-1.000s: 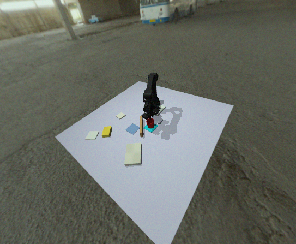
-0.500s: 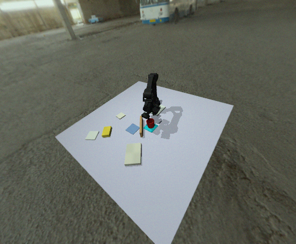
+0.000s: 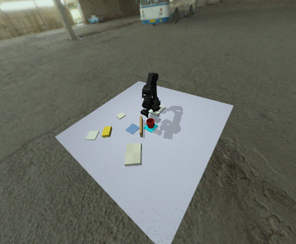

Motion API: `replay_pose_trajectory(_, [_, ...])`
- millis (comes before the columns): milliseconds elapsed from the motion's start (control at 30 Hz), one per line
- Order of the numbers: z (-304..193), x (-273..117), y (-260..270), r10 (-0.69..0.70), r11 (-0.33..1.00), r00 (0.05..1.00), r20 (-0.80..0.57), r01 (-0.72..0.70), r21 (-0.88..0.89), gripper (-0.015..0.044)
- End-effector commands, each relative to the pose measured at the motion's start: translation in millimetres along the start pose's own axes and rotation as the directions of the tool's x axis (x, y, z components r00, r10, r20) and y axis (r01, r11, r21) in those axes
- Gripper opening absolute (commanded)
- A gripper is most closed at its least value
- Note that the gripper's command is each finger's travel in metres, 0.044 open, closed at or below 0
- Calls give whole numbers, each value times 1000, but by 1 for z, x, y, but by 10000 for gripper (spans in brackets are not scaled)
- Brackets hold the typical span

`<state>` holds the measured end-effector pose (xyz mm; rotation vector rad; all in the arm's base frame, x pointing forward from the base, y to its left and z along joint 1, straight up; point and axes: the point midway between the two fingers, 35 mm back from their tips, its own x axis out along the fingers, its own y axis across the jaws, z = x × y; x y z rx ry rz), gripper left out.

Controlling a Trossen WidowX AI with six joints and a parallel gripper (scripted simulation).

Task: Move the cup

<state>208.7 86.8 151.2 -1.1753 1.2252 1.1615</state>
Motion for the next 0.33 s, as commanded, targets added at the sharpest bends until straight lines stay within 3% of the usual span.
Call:
replay_pose_trajectory(0, [0, -14, 0, -7, 1000, 1000, 8, 7, -7, 440])
replay_pose_trajectory(300, [-2, -23, 0, -8, 1000, 1000, 4, 8, -1, 440])
